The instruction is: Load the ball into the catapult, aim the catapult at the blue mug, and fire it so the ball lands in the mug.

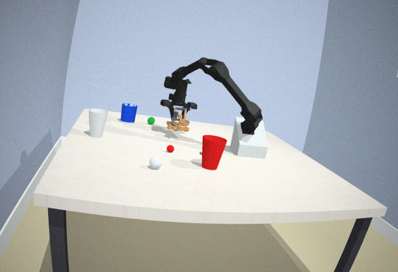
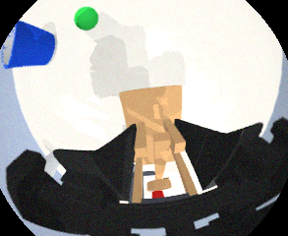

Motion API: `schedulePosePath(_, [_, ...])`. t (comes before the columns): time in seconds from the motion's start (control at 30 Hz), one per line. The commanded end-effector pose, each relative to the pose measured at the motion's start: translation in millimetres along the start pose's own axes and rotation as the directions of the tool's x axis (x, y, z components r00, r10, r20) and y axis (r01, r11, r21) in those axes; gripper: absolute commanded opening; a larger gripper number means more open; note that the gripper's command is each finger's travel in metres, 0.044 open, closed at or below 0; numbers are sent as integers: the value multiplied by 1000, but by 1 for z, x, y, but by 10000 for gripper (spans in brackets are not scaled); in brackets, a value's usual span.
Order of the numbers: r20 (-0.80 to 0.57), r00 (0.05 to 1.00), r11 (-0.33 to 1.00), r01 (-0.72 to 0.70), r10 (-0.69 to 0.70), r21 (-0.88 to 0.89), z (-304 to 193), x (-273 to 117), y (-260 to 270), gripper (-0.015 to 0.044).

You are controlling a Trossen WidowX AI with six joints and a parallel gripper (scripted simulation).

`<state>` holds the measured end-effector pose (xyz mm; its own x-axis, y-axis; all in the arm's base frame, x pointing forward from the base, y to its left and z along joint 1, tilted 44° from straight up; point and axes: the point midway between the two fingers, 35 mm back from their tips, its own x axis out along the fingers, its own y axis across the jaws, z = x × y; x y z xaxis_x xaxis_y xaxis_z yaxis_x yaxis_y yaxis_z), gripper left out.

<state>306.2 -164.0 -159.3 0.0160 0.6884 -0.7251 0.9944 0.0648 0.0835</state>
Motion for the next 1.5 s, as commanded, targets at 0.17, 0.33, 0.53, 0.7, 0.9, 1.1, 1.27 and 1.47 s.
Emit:
schedulePosePath(0.17, [10, 1000, 994, -11, 12, -105, 22, -5, 1, 0])
schedulePosePath(0.33, [10, 1000, 994, -11, 12, -108, 23, -5, 4, 0])
schedulePosePath(0.53, [10, 1000, 994, -11, 12, -107, 23, 2, 4, 0])
schedulePosePath(0.7, [10, 1000, 994, -11, 13, -107, 23, 11, 5, 0])
schedulePosePath(0.9, [9, 1000, 994, -12, 13, -107, 23, 21, 5, 0])
schedulePosePath(1.1, [9, 1000, 994, -12, 13, -107, 23, 31, 5, 0])
schedulePosePath(1.27, [8, 1000, 994, -12, 13, -107, 23, 39, 5, 0])
schedulePosePath(1.47, [5, 1000, 994, 1, 0, -111, 22, 41, 4, 0])
